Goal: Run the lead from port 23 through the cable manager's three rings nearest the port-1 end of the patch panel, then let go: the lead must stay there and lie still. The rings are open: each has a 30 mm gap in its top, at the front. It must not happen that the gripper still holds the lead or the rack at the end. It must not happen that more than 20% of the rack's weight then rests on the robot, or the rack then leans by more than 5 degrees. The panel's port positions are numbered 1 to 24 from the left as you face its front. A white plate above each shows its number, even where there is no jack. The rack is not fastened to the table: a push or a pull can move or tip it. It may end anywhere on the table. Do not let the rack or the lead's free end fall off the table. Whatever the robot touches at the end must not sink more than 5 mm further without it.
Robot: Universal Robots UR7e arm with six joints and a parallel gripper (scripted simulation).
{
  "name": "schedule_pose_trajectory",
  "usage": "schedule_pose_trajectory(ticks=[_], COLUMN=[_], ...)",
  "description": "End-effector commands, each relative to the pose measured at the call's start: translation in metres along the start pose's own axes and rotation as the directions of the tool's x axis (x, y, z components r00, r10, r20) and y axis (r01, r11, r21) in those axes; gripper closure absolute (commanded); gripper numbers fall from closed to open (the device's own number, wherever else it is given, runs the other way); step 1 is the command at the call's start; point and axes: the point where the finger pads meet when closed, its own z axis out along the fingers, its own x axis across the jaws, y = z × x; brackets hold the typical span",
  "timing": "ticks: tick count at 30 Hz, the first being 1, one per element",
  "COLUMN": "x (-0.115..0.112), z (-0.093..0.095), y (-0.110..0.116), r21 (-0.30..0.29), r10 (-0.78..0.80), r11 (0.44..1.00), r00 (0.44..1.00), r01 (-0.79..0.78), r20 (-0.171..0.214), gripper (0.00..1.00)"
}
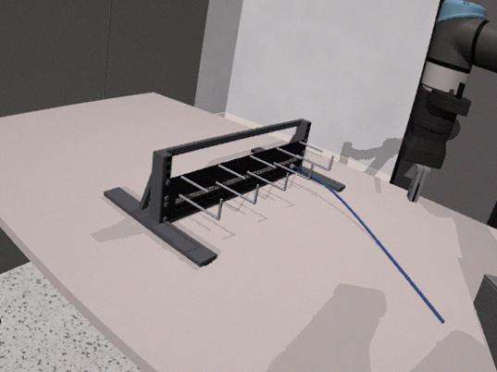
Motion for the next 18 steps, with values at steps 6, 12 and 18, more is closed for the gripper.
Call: schedule_pose_trajectory(ticks=[6, 12, 18], x=[-0.021, -0.030, -0.030], z=[0.000, 0.000, 0.000], y=[0.002, 0.003, 0.003], r21=[-0.001, -0.001, -0.001], r10=[-0.278, -0.388, -0.394], r11=[0.960, 0.922, 0.919], r00=[0.960, 0.922, 0.919], r01=[0.278, 0.388, 0.394], r20=[0.000, 0.000, 0.000], gripper=[1.00, 1.00, 0.33])
